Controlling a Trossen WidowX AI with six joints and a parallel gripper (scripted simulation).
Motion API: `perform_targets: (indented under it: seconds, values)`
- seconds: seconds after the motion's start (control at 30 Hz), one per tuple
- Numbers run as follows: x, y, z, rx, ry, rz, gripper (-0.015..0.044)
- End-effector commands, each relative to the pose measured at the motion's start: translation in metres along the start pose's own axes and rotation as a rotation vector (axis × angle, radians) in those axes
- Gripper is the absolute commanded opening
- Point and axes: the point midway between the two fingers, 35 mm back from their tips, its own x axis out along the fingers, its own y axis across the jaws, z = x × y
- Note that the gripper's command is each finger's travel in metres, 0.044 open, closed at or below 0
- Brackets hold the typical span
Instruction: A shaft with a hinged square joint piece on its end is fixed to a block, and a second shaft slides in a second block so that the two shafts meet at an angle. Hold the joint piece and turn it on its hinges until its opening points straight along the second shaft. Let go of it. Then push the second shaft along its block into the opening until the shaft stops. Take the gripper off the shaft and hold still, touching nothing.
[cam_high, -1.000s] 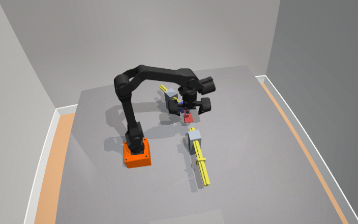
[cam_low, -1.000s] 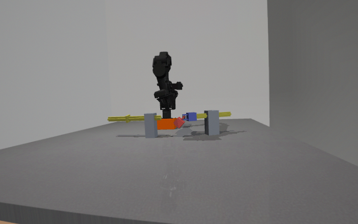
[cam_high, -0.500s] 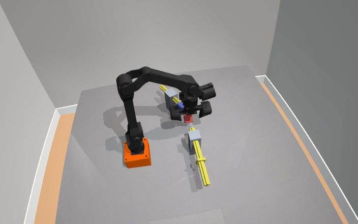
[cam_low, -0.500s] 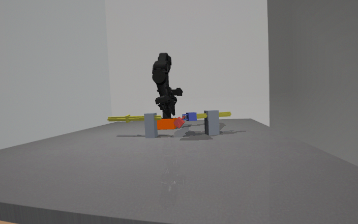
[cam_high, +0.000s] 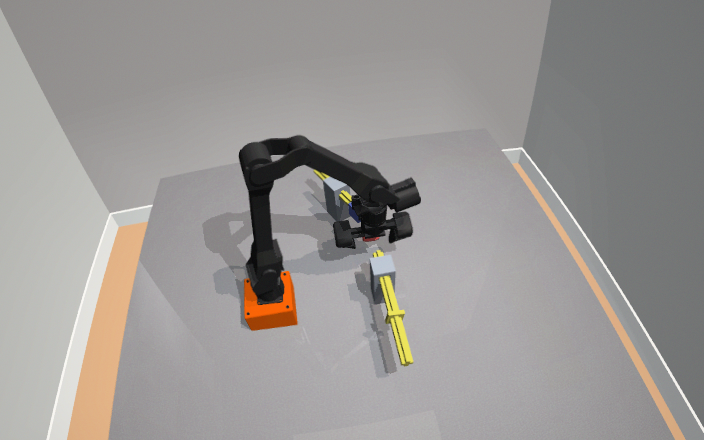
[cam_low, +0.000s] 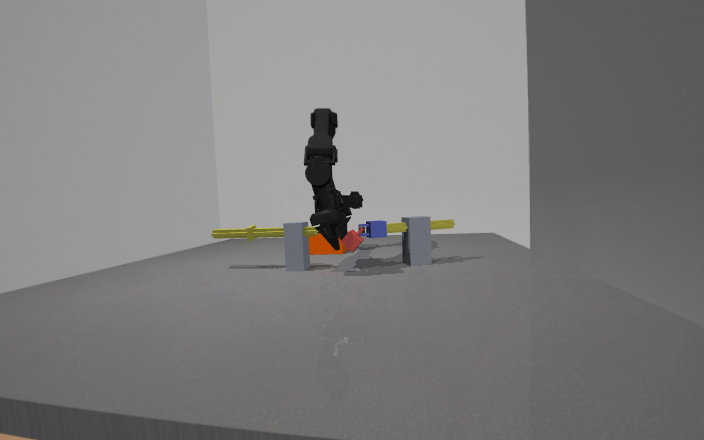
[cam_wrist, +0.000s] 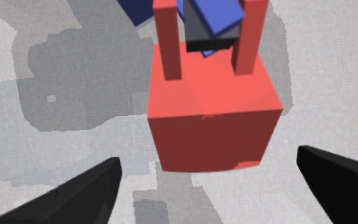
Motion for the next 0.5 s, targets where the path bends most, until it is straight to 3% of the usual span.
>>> perform_targets:
  seconds: [0.0, 0.47]
  values:
    - [0.005, 0.001, 0.014, -0.002, -0.002, 0.003, 0.0440]
    - [0.022, 0.001, 0.021, -0.001, -0.004, 0.003, 0.0440]
